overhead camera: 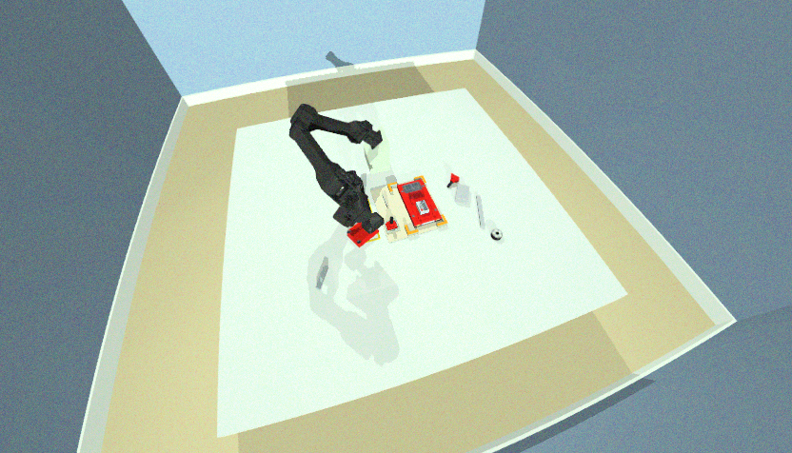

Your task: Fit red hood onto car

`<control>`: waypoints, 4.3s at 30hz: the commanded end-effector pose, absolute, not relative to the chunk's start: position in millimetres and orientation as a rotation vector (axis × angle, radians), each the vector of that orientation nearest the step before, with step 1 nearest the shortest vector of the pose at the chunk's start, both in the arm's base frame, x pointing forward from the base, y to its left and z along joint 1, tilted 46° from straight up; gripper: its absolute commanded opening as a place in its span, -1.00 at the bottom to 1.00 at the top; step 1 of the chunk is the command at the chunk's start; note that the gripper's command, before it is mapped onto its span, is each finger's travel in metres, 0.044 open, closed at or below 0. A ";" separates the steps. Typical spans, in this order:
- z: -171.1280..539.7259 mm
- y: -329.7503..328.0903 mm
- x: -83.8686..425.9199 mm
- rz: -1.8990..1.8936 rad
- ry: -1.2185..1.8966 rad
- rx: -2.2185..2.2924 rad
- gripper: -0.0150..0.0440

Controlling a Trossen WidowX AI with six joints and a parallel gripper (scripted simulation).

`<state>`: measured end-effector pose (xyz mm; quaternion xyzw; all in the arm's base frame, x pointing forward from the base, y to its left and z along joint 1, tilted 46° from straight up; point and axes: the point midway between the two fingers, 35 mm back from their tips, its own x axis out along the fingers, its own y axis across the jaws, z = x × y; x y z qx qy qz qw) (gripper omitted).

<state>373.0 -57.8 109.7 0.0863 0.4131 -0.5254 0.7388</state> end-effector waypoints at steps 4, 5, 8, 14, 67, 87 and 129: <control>104.5 -62.0 372.3 -1.154 0.911 0.180 1.00; 104.0 -62.6 372.4 -1.154 0.911 0.180 1.00; 102.2 -64.3 372.6 -1.154 0.911 0.180 1.00; 98.8 -67.7 372.9 -1.154 0.911 0.180 1.00; 73.4 -93.2 372.4 -1.155 0.908 0.178 1.00; 66.6 -100.3 373.3 -1.155 0.908 0.177 1.00; 103.2 -63.3 368.6 -1.156 0.905 0.182 -0.49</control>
